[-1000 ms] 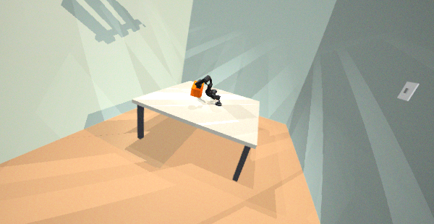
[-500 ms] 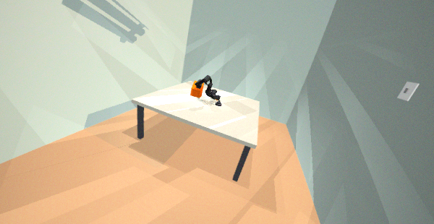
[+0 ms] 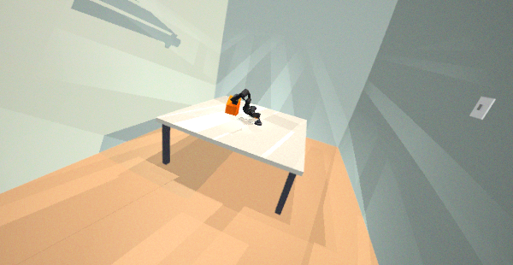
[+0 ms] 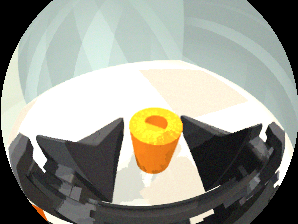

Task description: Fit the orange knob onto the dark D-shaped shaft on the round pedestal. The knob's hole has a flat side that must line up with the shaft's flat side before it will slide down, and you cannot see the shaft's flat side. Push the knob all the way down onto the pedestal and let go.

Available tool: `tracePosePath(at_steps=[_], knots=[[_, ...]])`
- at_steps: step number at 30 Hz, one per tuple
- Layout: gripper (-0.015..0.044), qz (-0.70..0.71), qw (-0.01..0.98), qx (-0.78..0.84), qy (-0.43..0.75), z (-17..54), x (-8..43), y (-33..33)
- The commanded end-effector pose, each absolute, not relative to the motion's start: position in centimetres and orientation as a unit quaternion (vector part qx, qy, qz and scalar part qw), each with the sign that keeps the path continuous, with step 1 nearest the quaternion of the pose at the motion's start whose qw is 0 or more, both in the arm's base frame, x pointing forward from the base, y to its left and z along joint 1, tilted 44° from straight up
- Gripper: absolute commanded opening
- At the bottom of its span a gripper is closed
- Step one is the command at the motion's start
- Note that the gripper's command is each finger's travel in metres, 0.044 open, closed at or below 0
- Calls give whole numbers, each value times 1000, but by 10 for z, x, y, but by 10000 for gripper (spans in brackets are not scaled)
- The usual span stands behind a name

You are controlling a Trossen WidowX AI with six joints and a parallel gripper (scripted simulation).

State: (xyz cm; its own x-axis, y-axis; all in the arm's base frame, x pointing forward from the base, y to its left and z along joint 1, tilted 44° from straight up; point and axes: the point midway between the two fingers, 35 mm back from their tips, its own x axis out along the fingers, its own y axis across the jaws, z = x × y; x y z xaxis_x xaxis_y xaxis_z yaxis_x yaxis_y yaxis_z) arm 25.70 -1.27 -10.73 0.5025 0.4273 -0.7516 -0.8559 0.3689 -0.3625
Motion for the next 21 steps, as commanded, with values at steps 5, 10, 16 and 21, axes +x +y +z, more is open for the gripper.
tracePosePath(at_steps=[5,10,16,21], knots=[[440,413,779,-381,279,-107,257,-12],[440,413,779,-381,279,-107,257,-12],[440,413,777,-383,282,-77,261,15],[440,412,779,-382,279,-50,258,42]])
